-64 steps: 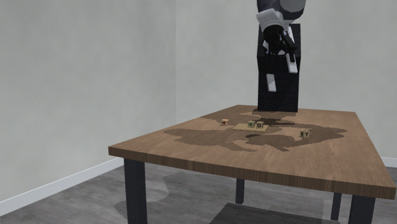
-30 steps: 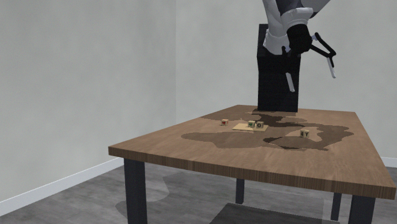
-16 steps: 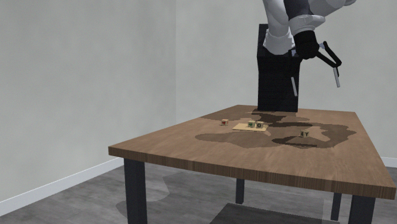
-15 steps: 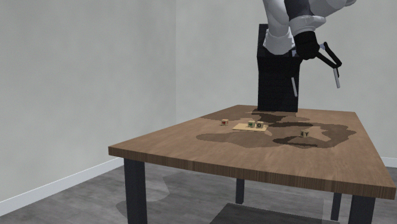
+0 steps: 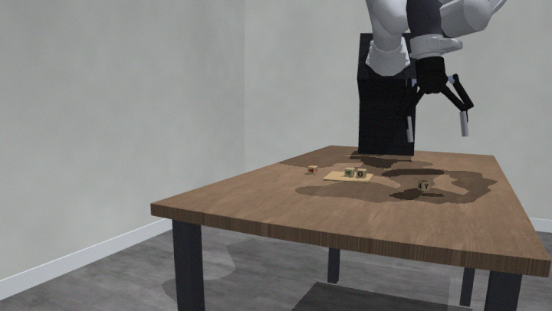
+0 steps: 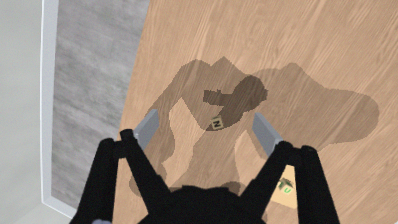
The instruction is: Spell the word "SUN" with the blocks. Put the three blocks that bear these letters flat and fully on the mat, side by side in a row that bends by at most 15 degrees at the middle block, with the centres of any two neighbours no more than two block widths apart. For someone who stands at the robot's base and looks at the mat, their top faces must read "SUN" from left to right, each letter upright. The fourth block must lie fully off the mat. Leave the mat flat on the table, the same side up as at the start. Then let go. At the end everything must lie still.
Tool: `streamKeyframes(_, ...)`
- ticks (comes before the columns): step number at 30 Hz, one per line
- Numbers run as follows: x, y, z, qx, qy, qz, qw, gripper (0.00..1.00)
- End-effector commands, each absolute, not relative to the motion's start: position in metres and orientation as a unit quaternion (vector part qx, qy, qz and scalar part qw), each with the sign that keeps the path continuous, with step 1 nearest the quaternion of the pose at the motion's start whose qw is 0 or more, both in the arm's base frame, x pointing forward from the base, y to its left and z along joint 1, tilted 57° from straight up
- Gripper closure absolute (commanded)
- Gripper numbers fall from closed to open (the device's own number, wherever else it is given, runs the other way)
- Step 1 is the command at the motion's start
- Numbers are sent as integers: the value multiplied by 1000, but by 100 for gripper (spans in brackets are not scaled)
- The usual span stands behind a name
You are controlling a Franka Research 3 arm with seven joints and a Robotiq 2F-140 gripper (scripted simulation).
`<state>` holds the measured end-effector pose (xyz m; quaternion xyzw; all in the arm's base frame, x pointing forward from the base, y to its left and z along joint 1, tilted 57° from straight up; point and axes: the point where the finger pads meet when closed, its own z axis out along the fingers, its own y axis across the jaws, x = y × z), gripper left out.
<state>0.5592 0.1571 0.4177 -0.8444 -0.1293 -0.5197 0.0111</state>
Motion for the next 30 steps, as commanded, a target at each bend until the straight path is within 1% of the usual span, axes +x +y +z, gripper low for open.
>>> streamKeyframes(1,560,153,402,-843,-180,-505,-34,0)
streamKeyframes(8,563,143,376,-843,-223,-481,-89,0)
streamKeyframes(10,563,143,376,-843,-223,-481,-89,0)
streamKeyframes(14,565,133,359,-840,-253,-462,-128,0)
streamKeyframes(17,565,132,357,-840,-257,-460,-133,0)
streamKeyframes(18,565,132,357,-840,-257,-460,-133,63)
streamKeyframes(30,565,132,357,-840,-257,-460,-133,63)
